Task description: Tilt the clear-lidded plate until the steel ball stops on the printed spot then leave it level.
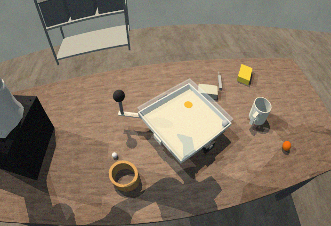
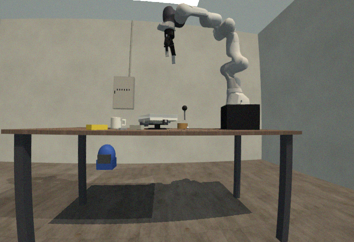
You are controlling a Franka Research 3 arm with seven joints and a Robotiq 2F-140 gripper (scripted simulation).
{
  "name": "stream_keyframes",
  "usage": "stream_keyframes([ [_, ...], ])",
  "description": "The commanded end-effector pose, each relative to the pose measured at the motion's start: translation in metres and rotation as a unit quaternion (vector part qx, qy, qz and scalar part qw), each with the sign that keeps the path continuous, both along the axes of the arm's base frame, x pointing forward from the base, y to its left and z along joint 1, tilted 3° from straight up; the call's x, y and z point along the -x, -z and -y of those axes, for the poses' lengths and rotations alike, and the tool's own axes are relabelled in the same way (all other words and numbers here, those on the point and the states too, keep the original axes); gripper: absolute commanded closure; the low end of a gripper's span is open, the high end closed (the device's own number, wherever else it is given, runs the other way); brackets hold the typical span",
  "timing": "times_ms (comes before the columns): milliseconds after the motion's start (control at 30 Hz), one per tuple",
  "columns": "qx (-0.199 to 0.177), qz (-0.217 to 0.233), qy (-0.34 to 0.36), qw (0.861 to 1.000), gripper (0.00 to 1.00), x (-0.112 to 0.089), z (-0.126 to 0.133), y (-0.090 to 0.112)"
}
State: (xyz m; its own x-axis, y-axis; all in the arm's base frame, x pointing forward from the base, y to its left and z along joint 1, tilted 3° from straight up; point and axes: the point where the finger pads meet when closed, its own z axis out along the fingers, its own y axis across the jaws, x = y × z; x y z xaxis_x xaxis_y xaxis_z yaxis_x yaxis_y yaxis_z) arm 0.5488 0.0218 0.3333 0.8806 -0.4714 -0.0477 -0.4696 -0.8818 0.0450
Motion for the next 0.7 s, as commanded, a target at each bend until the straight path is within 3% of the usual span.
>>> stream_keyframes([
  [0,0.0,-0.007,0.021,1.0,0.0,0.003,-0.001,0.002],
  [433,0.0,-0.007,0.021,1.0,0.0,0.003,-0.001,0.002],
  [467,-0.001,0.01,0.075,0.997,0.0,-0.002,0.009,-0.033],
  [667,-0.001,0.01,0.075,0.997,0.0,-0.002,0.009,-0.033],
])
